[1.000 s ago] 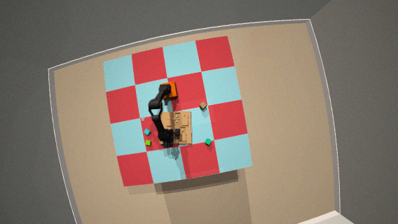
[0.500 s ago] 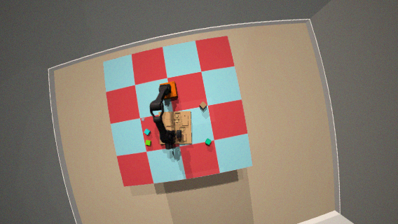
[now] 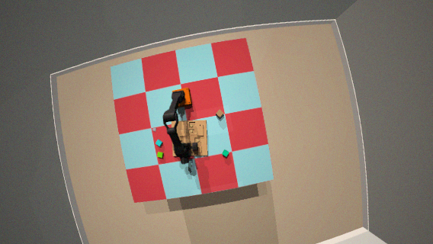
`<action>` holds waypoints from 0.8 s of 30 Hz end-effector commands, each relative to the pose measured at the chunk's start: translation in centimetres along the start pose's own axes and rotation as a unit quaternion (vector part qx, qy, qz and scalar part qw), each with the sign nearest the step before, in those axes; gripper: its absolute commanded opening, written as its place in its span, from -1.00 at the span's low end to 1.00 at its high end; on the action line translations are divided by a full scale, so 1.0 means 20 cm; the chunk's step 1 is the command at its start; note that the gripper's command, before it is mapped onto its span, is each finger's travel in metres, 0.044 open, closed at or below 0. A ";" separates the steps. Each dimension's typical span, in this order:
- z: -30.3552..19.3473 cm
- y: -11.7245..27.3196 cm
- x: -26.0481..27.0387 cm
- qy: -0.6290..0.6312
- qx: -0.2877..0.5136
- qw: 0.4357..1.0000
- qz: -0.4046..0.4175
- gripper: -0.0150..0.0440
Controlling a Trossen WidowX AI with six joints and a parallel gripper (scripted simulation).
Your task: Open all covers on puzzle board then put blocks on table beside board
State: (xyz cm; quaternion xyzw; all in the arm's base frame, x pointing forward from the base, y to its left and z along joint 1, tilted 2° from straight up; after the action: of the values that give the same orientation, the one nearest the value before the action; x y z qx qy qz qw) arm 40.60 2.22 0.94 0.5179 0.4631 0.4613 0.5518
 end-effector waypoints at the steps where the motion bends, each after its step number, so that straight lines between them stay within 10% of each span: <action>1: 0.02 0.00 0.02 -0.001 0.000 1.000 0.001 -0.49; 24: 0.03 0.14 0.02 -0.001 0.000 1.000 0.001 -0.49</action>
State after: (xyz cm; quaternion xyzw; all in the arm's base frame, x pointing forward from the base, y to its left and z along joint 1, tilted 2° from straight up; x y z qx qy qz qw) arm 41.10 2.64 3.09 0.5190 0.4652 0.4599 0.5502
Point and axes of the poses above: the point midway between the two fingers, 35 mm back from their tips, its own y axis back along the fingers, its own x axis across the jaws, z = x × y, the point moved 2 cm from there along y, back along the fingers, and after that the axes turned 7 degrees about -y, right-handed, at the moved point
